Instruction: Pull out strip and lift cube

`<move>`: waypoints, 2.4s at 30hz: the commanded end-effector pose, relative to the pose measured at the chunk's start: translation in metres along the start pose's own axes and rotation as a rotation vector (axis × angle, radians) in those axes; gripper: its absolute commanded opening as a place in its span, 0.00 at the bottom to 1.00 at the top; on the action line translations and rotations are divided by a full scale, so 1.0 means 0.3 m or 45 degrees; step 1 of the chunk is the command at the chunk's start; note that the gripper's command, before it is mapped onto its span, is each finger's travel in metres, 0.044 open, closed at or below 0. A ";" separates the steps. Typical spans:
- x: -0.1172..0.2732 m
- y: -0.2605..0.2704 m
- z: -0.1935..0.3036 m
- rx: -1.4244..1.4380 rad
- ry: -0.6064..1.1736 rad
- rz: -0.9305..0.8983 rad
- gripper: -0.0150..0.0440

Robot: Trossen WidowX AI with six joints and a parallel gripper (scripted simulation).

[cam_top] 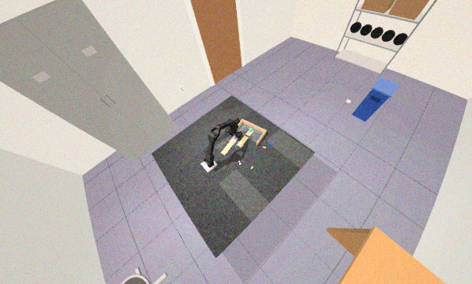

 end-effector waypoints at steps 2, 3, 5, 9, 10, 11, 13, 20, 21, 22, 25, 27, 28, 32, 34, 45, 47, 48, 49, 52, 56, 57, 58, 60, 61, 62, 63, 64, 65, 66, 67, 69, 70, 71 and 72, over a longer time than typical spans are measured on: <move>-0.036 0.000 0.006 -0.007 0.009 -0.001 0.68; -0.041 0.000 0.007 -0.007 0.009 -0.001 0.68; -0.052 0.000 0.008 -0.007 0.009 -0.001 0.68; -0.070 0.000 0.009 -0.007 0.009 -0.001 0.68; -0.071 0.000 0.009 -0.007 0.009 -0.001 0.68; -0.071 0.000 0.009 -0.007 0.009 -0.001 0.68; -0.071 0.000 0.009 -0.007 0.009 -0.001 0.68; -0.063 0.000 0.005 -0.001 0.004 0.000 0.49; -0.063 0.000 0.005 -0.001 0.004 0.000 0.48; -0.063 0.000 0.005 -0.001 0.004 0.000 0.47; -0.063 0.000 0.005 -0.001 0.004 0.000 0.43; -0.063 0.000 0.005 -0.001 0.004 0.000 0.38; -0.063 0.000 0.005 -0.001 0.004 0.000 0.33; -0.038 0.003 0.033 -0.003 0.005 0.000 0.25; -0.018 0.005 0.057 -0.004 0.006 0.000 0.25; 0.073 0.017 0.192 -0.007 0.014 -0.001 0.25; 0.078 0.018 0.201 -0.007 0.015 -0.001 0.25; 0.078 0.018 0.201 -0.007 0.015 -0.001 0.25; 0.078 0.018 0.201 -0.007 0.015 -0.001 0.25; 0.079 0.019 0.218 -0.007 0.015 -0.001 0.25; 0.080 0.024 0.267 -0.007 0.017 -0.001 0.25; 0.080 0.025 0.280 -0.007 0.017 -0.001 0.25; 0.080 0.026 0.292 -0.007 0.017 -0.001 0.25; 0.079 0.028 0.317 -0.007 0.018 -0.002 0.25; 0.078 0.029 0.330 -0.007 0.019 -0.002 0.25; 0.078 0.030 0.340 -0.007 0.019 -0.002 0.25; 0.078 0.031 0.346 -0.007 0.019 -0.002 0.25; 0.077 0.031 0.348 -0.007 0.019 -0.002 0.25; 0.077 0.031 0.348 -0.007 0.019 -0.002 0.25; 0.081 0.031 0.348 -0.007 0.019 -0.002 0.25; 0.090 0.031 0.347 -0.007 0.019 -0.002 0.25; 0.127 0.031 0.345 -0.007 0.019 -0.002 0.25; 0.147 0.031 0.345 -0.007 0.019 -0.002 0.25; 0.168 0.031 0.345 -0.007 0.019 -0.002 0.25; 0.184 0.031 0.345 -0.007 0.019 -0.002 0.25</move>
Point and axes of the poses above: the point midway between the two fingers, 35 mm back from their tips, its own x axis back along the fingers, its own y axis across the jaws, z = x × y, the point moved 9 cm from there along x, back along the fingers, and after that the axes turned 4 degrees about -x, right-handed, at the moved point
